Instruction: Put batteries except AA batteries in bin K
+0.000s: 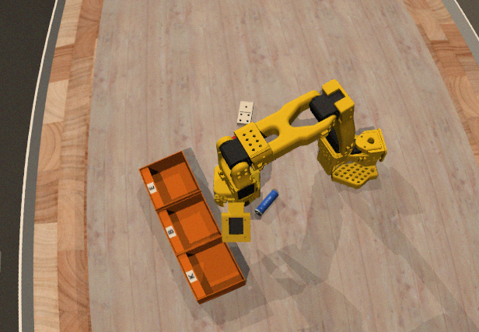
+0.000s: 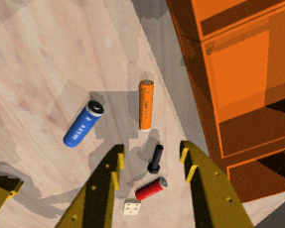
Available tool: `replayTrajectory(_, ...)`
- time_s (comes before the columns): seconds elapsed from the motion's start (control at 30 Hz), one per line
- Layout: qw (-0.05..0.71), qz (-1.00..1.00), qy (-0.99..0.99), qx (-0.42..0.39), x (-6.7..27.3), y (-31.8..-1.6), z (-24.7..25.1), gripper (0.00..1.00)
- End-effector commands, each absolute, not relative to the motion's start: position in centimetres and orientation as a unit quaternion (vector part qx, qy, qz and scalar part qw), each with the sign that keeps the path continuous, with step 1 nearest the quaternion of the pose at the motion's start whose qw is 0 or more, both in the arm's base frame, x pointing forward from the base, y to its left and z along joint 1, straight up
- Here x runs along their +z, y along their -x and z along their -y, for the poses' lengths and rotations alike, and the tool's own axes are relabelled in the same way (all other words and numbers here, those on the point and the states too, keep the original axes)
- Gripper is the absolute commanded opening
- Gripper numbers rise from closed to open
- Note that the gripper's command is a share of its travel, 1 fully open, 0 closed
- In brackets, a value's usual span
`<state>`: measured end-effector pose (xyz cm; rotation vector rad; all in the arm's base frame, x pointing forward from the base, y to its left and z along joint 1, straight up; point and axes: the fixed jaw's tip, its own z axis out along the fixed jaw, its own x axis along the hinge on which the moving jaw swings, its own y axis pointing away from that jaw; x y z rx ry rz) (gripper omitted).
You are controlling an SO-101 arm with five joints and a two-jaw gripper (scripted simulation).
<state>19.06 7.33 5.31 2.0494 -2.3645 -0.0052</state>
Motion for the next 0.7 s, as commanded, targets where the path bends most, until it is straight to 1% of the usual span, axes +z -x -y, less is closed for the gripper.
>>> replayTrajectory(0.0,-0.024,0.755,-0.655,0.009,6.28,-19.57,-7.34,0.19)
replayTrajectory(0.67,-0.026,0.755,-0.655,0.011,6.00,-19.43,-6.91,0.19)
